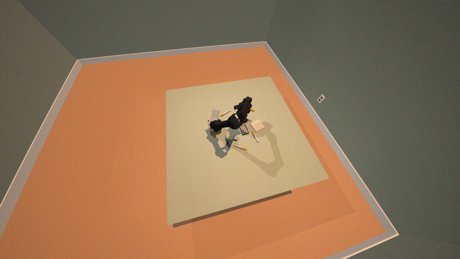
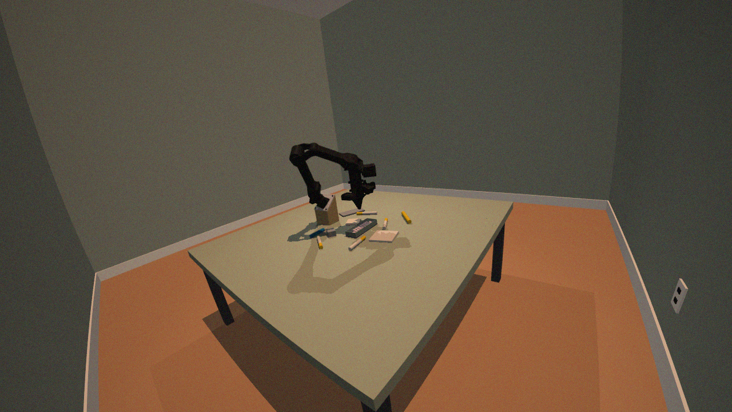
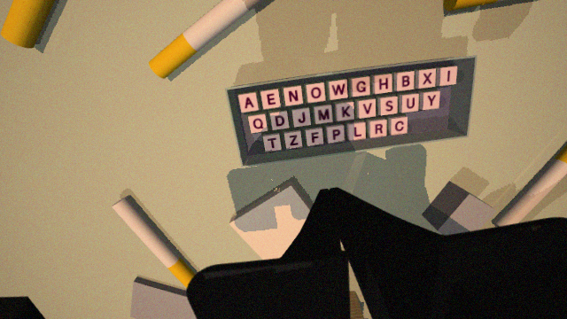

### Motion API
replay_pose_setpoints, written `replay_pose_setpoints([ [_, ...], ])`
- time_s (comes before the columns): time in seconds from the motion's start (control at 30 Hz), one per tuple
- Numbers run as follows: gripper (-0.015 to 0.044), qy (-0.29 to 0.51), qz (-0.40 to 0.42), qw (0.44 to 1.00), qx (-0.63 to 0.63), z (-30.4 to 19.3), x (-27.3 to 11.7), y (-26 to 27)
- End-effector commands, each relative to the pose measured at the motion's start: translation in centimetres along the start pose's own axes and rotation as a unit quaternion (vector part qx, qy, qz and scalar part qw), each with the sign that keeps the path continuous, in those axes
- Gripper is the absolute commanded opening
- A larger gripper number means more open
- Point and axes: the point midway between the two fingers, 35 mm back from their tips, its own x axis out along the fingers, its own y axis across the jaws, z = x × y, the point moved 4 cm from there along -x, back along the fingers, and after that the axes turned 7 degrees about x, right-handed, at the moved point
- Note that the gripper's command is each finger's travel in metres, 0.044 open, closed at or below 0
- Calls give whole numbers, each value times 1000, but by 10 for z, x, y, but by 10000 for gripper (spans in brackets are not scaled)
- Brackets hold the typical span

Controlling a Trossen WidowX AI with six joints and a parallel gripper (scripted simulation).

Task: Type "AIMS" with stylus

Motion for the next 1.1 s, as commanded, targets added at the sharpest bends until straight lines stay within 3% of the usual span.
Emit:
replay_pose_setpoints([
  [0.0,26,0,0,1000,0,0,0,0],
  [0.17,150,31,27,997,-69,-1,7,-28],
  [0.43,150,60,138,949,-275,-25,28,-107],
  [0.73,150,12,209,888,-410,-57,37,-151],
  [1.07,150,-68,234,808,-537,-98,41,-180],
])
